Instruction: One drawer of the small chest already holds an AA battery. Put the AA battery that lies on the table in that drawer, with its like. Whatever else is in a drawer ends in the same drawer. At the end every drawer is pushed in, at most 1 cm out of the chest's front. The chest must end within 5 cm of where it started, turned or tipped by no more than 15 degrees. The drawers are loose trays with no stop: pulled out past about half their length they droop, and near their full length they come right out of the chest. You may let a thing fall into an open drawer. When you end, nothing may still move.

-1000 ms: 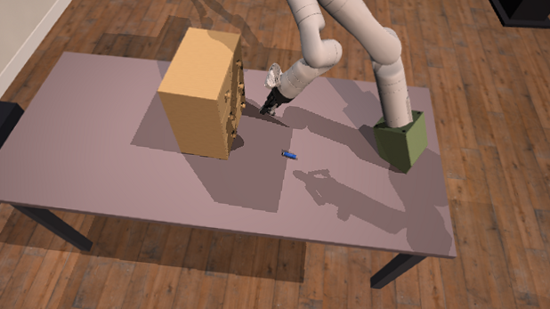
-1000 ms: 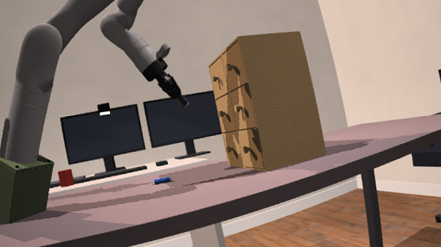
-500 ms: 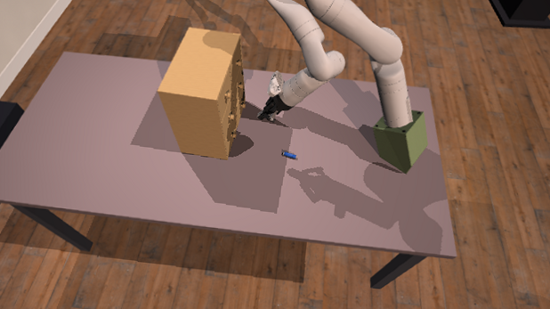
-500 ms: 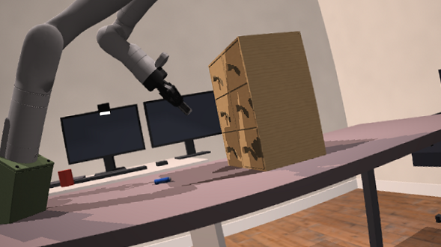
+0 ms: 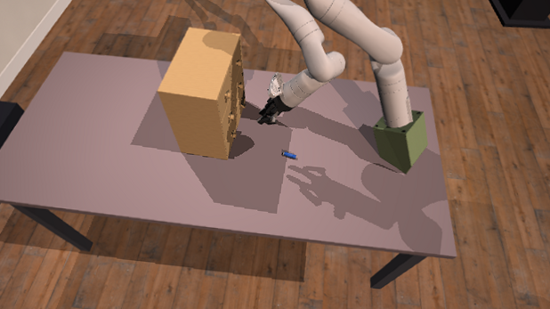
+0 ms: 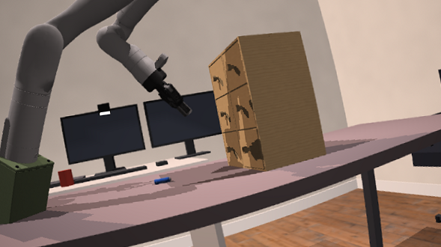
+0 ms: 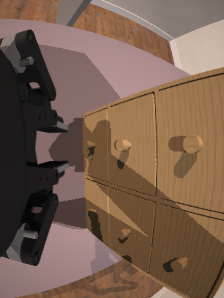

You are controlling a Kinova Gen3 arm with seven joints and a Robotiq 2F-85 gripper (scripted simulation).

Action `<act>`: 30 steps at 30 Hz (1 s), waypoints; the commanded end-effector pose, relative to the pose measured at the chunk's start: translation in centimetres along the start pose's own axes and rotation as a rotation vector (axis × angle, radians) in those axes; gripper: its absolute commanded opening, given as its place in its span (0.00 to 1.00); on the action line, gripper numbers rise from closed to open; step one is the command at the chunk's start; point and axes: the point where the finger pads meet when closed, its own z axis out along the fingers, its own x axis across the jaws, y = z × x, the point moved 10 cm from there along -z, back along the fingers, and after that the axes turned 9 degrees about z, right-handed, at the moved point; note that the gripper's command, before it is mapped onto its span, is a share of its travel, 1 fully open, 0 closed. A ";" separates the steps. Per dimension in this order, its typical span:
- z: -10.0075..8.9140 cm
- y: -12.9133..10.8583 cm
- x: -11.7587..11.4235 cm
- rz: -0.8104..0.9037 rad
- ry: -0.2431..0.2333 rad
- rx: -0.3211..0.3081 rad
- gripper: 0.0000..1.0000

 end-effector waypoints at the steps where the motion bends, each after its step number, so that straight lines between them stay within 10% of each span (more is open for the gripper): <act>1: 0.0 0.0 0.0 0.000 -0.001 0.001 0.33; 18: 0.4 0.0 0.0 0.000 -0.001 0.001 0.33; 30: 3.9 0.6 0.1 0.000 -0.001 0.001 0.33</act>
